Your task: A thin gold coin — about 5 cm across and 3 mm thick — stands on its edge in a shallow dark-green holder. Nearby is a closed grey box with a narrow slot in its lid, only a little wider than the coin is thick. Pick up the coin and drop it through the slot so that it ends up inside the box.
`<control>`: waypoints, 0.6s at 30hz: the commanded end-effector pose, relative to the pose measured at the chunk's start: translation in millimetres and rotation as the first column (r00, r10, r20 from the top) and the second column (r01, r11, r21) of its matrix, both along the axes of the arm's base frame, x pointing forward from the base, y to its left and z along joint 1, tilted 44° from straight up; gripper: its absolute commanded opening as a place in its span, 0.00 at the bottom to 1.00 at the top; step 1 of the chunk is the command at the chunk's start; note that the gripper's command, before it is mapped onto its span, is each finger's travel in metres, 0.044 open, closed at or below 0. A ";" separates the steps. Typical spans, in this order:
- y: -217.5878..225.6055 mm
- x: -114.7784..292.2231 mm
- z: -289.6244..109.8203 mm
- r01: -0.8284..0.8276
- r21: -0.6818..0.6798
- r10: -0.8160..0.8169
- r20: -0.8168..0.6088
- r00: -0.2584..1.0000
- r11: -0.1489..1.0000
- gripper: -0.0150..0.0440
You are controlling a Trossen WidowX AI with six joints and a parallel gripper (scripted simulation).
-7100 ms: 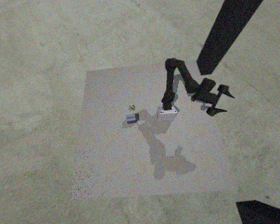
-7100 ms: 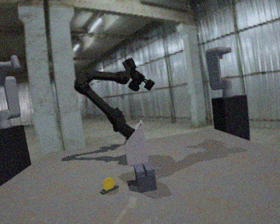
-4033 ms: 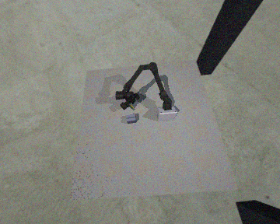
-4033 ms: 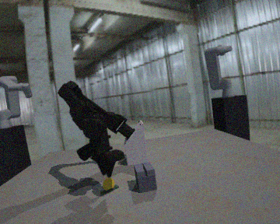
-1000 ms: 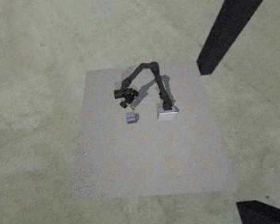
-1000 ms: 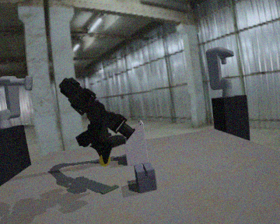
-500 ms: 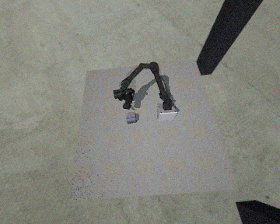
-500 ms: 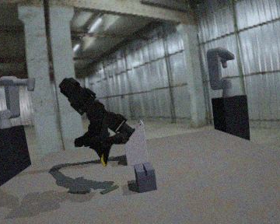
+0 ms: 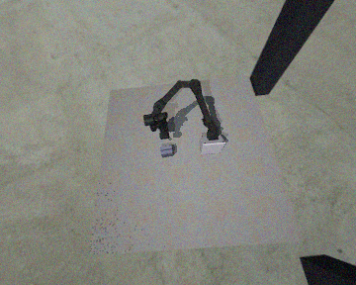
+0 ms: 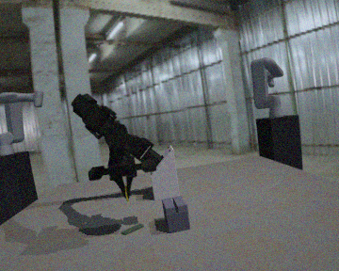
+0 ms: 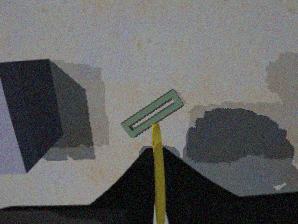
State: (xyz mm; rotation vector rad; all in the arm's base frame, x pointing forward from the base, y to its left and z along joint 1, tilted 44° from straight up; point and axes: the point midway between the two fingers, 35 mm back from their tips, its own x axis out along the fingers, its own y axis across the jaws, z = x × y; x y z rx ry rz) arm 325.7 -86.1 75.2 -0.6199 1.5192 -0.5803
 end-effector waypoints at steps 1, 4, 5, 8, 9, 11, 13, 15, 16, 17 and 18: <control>2.4 1.4 -2.2 -0.012 0.001 0.012 -0.010 1.000 1.000 0.25; 7.1 2.7 -6.9 -0.018 0.001 0.018 -0.012 1.000 1.000 0.25; 8.9 3.1 -8.6 -0.020 0.001 0.020 -0.012 1.000 1.000 0.25; 14.4 4.5 -13.8 -0.024 0.002 0.024 -0.013 1.000 1.000 0.25; 16.3 5.1 -15.6 -0.024 0.002 0.024 -0.013 1.000 1.000 0.25; 20.1 6.1 -19.1 -0.023 0.004 0.023 -0.012 1.000 1.000 0.25; 24.0 7.0 -22.7 -0.023 0.005 0.023 -0.012 1.000 1.000 0.25; 27.8 7.8 -26.2 -0.022 0.006 0.022 -0.012 1.000 1.000 0.25; 29.8 8.2 -28.0 -0.022 0.007 0.022 -0.012 1.000 1.000 0.25; 31.7 8.5 -29.8 -0.022 0.007 0.022 -0.011 1.000 1.000 0.25; 33.6 8.8 -31.6 -0.022 0.008 0.022 -0.011 1.000 1.000 0.25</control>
